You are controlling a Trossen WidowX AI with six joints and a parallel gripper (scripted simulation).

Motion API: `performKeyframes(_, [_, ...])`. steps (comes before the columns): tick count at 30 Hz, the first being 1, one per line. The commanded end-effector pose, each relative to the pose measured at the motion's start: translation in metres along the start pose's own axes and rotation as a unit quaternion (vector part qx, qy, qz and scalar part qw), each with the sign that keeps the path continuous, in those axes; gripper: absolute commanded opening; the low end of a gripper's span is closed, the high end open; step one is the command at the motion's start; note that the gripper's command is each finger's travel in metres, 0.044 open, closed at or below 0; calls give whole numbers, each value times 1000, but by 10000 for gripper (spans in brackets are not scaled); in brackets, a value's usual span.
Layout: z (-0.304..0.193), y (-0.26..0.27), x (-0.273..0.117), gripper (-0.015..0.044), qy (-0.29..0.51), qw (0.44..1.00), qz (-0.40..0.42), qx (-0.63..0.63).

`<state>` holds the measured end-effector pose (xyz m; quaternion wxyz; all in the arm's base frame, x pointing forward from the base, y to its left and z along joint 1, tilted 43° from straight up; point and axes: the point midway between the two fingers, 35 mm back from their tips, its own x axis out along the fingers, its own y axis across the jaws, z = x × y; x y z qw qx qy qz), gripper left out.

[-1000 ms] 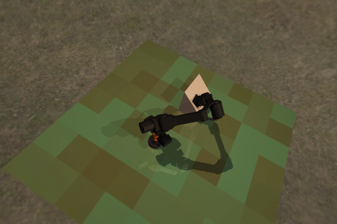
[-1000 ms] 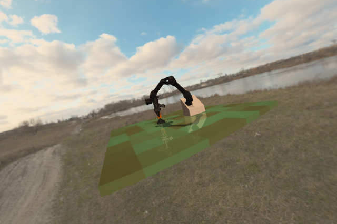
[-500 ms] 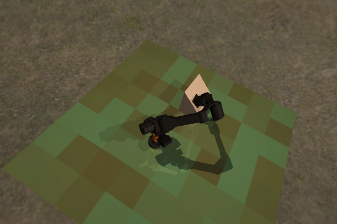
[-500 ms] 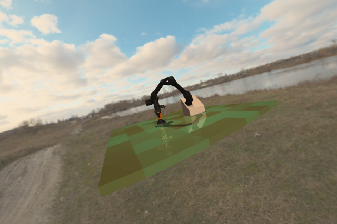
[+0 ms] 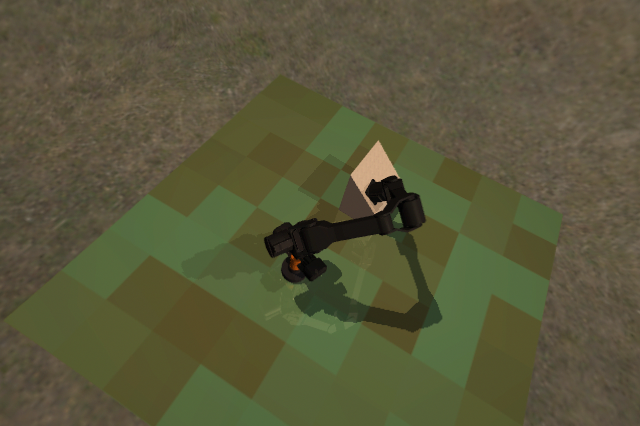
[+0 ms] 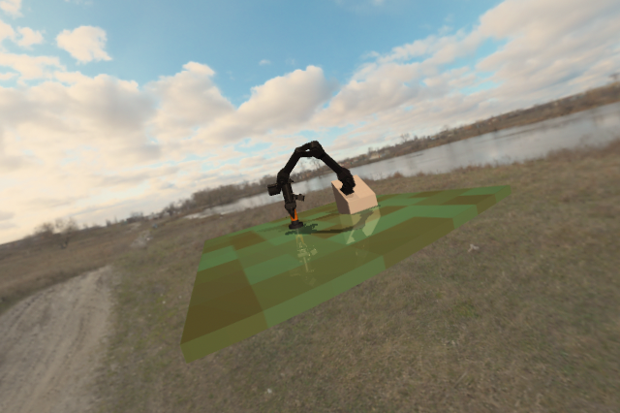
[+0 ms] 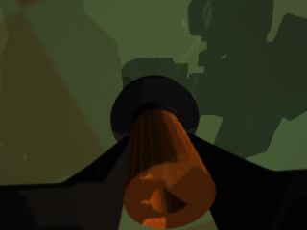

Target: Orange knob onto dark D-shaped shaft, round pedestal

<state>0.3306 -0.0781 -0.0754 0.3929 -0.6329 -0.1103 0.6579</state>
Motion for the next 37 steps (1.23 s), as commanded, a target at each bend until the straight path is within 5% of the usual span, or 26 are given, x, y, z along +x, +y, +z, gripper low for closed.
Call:
performKeyframes(1, [0,0,-1,131,0,1000,0,0])
performKeyframes(13, [0,0,-1,440,0,1000,0,0])
performKeyframes(21, [-1,0,-4,440,0,1000,0,0])
performKeyframes(27, [0,1,-94,440,0,1000,2,1])
performKeyframes(37, [-3,3,-97,440,0,1000,2,1])
